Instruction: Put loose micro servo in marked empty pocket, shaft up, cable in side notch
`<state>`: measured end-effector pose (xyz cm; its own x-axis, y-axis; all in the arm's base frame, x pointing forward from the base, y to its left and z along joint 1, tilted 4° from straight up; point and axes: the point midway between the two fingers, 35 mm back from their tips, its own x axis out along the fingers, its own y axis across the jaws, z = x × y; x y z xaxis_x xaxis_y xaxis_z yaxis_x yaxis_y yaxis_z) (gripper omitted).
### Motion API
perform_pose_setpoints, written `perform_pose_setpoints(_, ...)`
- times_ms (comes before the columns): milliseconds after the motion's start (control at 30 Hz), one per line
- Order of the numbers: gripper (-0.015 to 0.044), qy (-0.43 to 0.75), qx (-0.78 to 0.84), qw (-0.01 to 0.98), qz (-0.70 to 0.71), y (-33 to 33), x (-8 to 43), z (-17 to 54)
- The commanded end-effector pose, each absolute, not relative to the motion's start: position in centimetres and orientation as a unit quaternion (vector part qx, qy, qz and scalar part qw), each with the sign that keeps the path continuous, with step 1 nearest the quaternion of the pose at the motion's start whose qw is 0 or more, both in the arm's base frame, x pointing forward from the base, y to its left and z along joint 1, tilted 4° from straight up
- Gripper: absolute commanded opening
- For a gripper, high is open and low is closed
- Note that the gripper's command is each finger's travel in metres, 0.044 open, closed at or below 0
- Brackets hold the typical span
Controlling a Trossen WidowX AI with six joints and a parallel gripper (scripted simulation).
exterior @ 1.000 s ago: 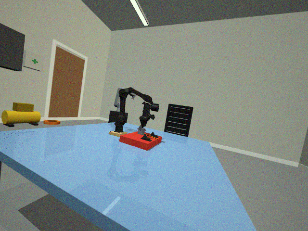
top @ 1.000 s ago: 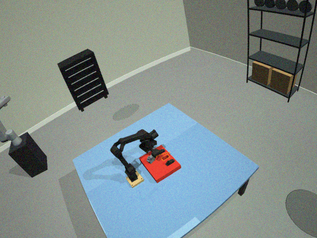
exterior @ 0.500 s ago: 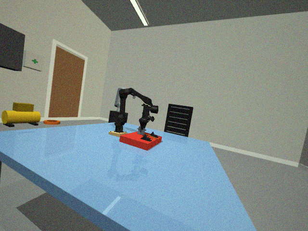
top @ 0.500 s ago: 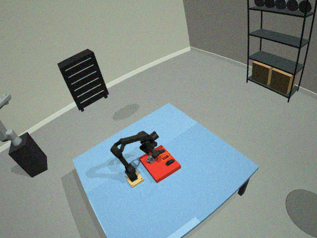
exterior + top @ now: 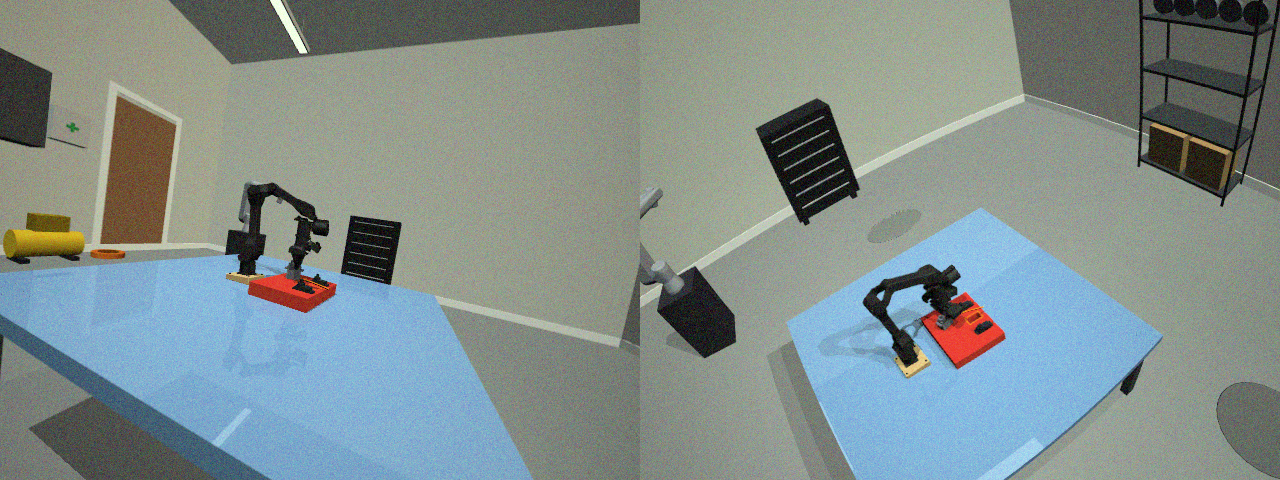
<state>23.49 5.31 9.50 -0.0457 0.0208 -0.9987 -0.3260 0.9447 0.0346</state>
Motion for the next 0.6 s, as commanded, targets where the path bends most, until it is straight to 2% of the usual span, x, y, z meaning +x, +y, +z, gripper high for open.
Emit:
perform_pose_setpoints(0, 0.0032, 0.712, -0.107, 0.682, 0.128, 5.4, 23.5, 9.6)
perform_pose_setpoints(67, 0.0, 0.712, -0.107, 0.682, 0.128, 5.3, 23.6, 10.0)
perform_pose_setpoints(567, 0.0, 0.712, -0.107, 0.682, 0.128, 5.1, 23.4, 12.4)
